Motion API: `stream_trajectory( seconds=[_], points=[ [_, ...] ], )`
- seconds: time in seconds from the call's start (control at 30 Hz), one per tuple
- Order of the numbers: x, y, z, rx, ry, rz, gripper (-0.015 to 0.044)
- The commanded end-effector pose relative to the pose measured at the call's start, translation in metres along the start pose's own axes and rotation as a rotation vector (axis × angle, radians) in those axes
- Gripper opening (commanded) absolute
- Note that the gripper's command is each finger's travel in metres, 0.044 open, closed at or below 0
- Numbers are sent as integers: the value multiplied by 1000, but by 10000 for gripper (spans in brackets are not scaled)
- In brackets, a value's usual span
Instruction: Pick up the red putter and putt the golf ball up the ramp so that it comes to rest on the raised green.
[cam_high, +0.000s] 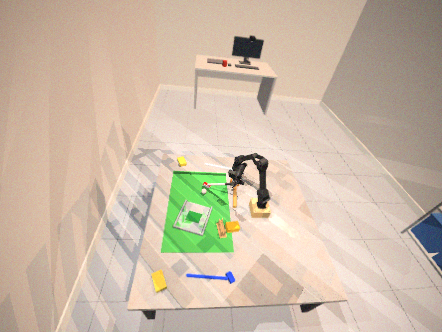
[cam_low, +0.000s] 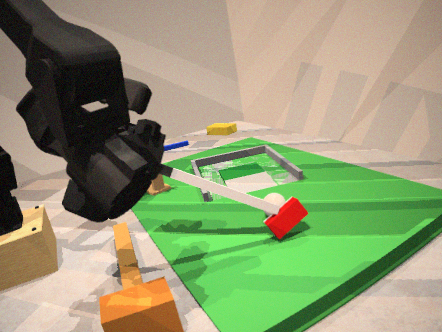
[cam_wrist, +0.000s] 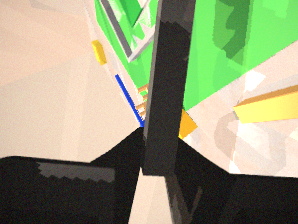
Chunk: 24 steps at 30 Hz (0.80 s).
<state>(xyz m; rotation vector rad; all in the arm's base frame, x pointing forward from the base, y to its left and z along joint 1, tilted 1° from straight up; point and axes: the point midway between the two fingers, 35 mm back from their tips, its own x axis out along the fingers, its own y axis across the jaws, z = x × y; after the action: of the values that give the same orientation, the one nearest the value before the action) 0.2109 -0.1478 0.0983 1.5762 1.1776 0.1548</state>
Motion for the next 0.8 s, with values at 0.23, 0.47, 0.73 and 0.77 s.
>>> stream_trajectory(
  seconds=[0.23,0.47,0.73,0.77],
  points=[
    [-2,-1,1,5,-4,-1,0],
    [-25,-12,11,32,-36,-5,0],
    [-26,-13,12,33,-37,-5,0],
    [-23,-12,10,33,-33,1,0]
  ],
)
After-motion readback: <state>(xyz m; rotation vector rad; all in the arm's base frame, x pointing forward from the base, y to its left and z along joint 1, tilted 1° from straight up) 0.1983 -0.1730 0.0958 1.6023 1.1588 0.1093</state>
